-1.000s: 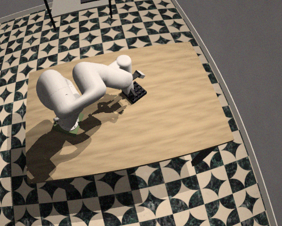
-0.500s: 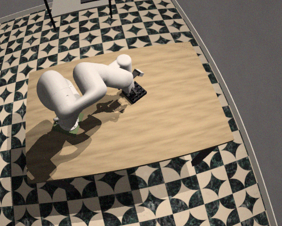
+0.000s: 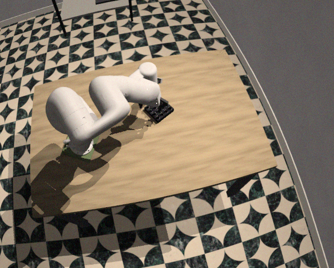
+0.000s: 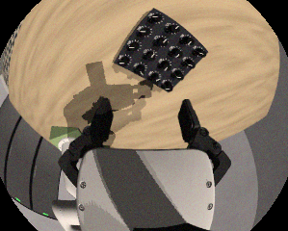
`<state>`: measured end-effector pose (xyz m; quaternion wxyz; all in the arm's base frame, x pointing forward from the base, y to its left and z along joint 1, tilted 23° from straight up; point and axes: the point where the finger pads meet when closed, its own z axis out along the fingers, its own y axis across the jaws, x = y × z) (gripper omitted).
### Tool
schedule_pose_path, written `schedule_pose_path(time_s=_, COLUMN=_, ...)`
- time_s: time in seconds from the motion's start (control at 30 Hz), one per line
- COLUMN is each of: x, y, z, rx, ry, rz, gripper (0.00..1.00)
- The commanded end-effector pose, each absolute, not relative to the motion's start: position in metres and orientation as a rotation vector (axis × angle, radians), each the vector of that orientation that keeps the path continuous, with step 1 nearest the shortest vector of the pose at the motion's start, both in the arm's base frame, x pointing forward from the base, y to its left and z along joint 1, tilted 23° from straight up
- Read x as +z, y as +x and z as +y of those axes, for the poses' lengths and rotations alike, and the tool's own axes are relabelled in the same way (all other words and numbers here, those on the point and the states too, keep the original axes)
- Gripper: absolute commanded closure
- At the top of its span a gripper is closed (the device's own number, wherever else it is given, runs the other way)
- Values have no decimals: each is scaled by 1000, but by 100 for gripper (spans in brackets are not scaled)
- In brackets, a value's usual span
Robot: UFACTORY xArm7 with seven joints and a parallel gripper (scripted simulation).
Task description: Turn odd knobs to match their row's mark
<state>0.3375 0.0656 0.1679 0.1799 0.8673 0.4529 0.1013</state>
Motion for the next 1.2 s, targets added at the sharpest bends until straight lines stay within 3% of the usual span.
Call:
schedule_pose_path(time_s=0.0, x=172, y=340, z=68, rx=247, ry=2343, rz=1468, gripper=0)
schedule_pose_path(time_s=1.13, x=184, y=352, z=70, rx=-10, ry=1469, rz=2299, gripper=0)
schedule_pose_path(time_s=1.17, x=184, y=352, z=70, rx=-10, ry=1469, rz=2299, gripper=81)
